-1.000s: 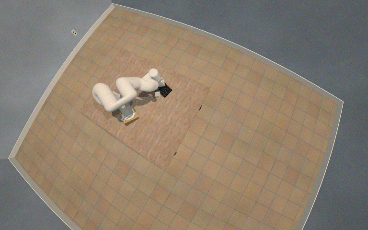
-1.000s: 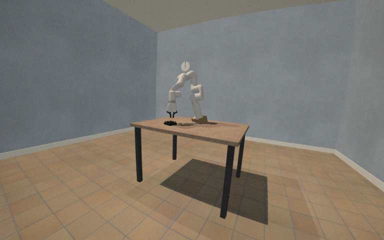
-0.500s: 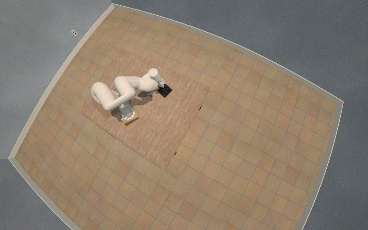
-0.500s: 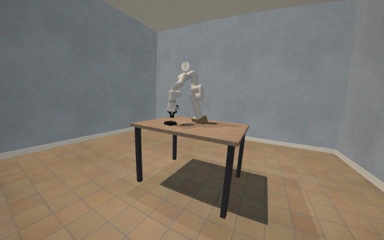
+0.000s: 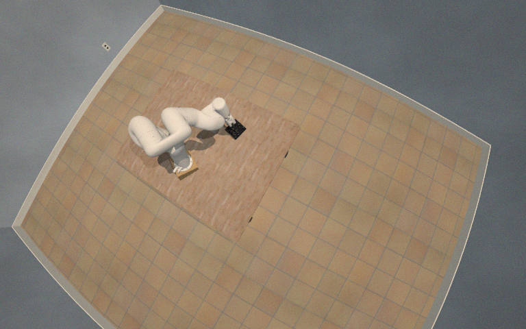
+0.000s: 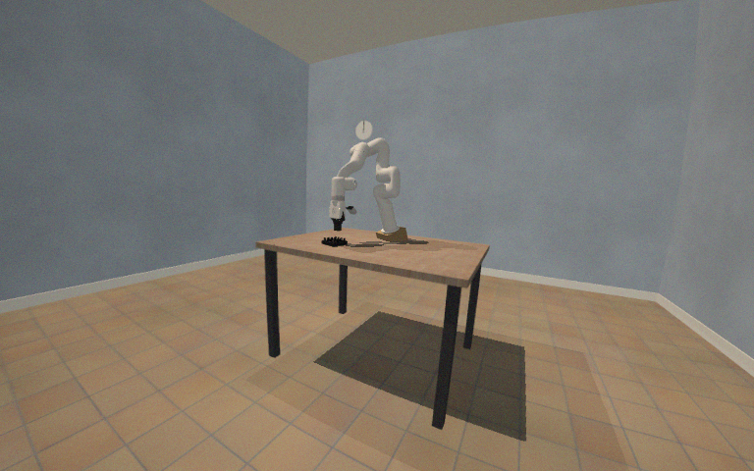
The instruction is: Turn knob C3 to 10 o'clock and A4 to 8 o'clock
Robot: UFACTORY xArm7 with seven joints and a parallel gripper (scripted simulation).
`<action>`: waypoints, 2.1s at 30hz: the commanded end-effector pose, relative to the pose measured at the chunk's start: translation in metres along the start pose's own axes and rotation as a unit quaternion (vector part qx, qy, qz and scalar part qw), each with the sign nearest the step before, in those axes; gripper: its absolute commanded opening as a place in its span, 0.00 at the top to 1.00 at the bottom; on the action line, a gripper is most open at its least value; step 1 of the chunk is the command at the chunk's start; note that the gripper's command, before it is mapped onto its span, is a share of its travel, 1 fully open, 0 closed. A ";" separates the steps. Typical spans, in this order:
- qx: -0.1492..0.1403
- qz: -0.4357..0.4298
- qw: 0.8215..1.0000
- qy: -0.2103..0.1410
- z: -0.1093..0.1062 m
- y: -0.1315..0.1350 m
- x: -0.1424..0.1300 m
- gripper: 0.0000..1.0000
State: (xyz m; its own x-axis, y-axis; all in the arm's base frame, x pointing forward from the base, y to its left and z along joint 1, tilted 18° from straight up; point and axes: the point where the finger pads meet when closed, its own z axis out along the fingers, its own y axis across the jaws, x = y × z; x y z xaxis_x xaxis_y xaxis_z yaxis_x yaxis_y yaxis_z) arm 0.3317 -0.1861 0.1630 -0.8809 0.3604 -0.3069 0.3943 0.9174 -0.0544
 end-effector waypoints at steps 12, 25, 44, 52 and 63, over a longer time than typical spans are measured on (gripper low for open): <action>0.006 0.225 0.974 -0.003 -0.003 0.000 -0.001 0.81; 0.006 0.392 0.920 -0.004 -0.004 0.000 0.000 0.81; 0.007 0.572 0.820 -0.004 -0.004 0.000 0.001 0.81; 0.007 0.573 0.820 -0.004 -0.004 0.000 0.001 0.81; 0.007 0.573 0.820 -0.004 -0.004 0.000 0.001 0.81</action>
State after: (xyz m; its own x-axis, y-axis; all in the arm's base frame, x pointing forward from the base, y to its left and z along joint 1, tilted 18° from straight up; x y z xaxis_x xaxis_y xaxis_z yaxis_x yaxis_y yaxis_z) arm 0.3287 -0.1846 0.1654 0.0706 0.9832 -0.1682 0.9652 -0.0248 0.2603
